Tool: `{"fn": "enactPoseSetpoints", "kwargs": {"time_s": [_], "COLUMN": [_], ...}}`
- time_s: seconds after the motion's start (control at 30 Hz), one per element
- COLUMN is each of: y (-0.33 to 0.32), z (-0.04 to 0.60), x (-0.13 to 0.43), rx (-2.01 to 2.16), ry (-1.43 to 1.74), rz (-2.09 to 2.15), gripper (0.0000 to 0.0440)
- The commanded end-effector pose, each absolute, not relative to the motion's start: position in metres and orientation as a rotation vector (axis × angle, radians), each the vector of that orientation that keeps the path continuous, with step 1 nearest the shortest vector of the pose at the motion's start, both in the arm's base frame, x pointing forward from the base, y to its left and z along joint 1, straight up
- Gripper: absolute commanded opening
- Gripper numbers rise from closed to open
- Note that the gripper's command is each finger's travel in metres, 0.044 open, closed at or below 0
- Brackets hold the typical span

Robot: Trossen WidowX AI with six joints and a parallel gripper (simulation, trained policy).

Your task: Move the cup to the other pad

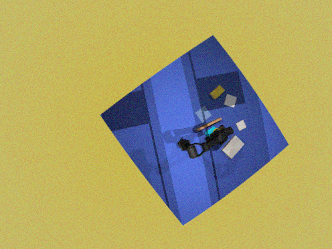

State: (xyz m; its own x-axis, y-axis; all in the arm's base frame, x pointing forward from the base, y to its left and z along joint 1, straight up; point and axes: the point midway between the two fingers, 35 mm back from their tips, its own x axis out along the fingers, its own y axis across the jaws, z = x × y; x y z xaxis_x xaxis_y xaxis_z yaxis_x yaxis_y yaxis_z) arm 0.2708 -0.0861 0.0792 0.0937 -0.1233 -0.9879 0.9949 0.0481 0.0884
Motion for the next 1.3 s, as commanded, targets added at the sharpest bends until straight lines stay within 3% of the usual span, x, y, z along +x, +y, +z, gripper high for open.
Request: {"fn": "enactPoseSetpoints", "kwargs": {"time_s": [0.0,0.17,0.33,0.73,1.27], "y": [-0.088,-0.092,-0.097,-0.096,-0.100], "z": [0.074,0.068,0.075,0.091,0.134], "x": [0.265,0.261,0.267,0.260,0.250], "rx": [1.140,1.150,1.190,1.252,1.325], "ry": [1.064,1.046,0.990,0.942,0.836], "rz": [-1.188,-1.195,-1.169,-1.120,-1.077], "gripper": [0.0045,0.0083,0.0175,0.0204,0.0300]}}
